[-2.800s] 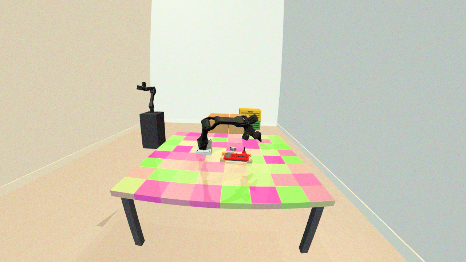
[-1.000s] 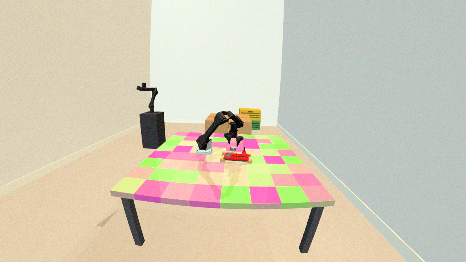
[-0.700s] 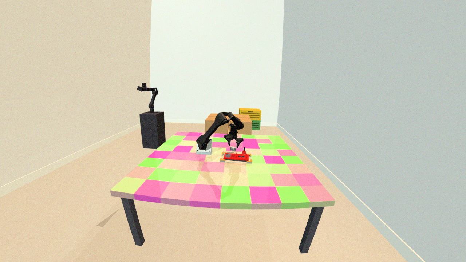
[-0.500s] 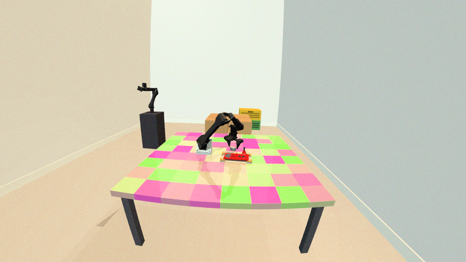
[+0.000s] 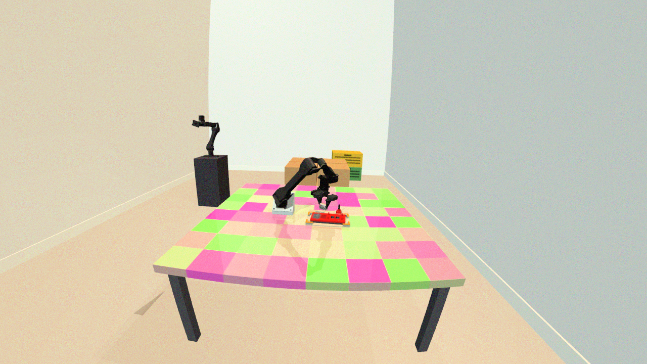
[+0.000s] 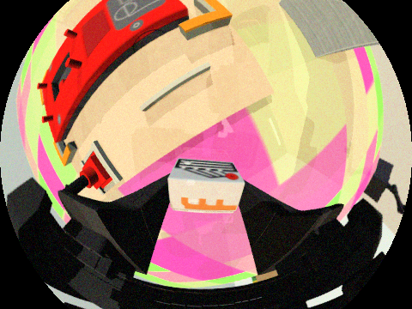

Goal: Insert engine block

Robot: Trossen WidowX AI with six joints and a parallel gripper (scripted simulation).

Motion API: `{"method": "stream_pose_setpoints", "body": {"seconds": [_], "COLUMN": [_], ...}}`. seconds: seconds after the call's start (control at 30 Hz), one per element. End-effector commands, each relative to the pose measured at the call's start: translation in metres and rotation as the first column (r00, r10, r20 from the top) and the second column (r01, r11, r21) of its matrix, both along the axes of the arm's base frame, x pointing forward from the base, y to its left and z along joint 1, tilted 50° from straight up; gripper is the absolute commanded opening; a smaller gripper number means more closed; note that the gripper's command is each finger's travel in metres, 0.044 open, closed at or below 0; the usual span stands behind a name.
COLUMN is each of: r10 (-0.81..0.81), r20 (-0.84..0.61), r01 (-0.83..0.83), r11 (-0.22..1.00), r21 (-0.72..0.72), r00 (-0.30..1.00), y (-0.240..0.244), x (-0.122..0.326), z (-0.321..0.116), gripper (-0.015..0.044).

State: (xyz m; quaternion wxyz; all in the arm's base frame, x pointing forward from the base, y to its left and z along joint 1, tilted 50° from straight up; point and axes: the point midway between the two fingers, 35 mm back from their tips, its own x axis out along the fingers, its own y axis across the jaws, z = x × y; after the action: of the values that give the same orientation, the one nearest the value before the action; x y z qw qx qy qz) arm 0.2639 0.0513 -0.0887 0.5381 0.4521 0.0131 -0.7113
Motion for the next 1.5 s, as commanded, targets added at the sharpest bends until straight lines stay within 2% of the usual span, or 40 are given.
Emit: {"method": "stream_pose_setpoints", "body": {"seconds": [0.0,0.13,0.37,1.47], "r10": [0.005,0.005,0.010,0.043], "r20": [-0.002,-0.002,-0.005,-0.032], "r01": [-0.005,-0.005,-0.010,-0.041], "r11": [1.000,1.000,1.000,0.997], "r21": [-0.002,-0.002,0.007,0.059], "r00": [1.000,1.000,1.000,0.999], "y": [-0.001,-0.001,0.011,0.092], "x": [0.000,0.000,0.003,0.002], "z": [0.000,0.000,0.007,0.071], "gripper": [0.0210,0.0183,0.0000,0.0000]}}
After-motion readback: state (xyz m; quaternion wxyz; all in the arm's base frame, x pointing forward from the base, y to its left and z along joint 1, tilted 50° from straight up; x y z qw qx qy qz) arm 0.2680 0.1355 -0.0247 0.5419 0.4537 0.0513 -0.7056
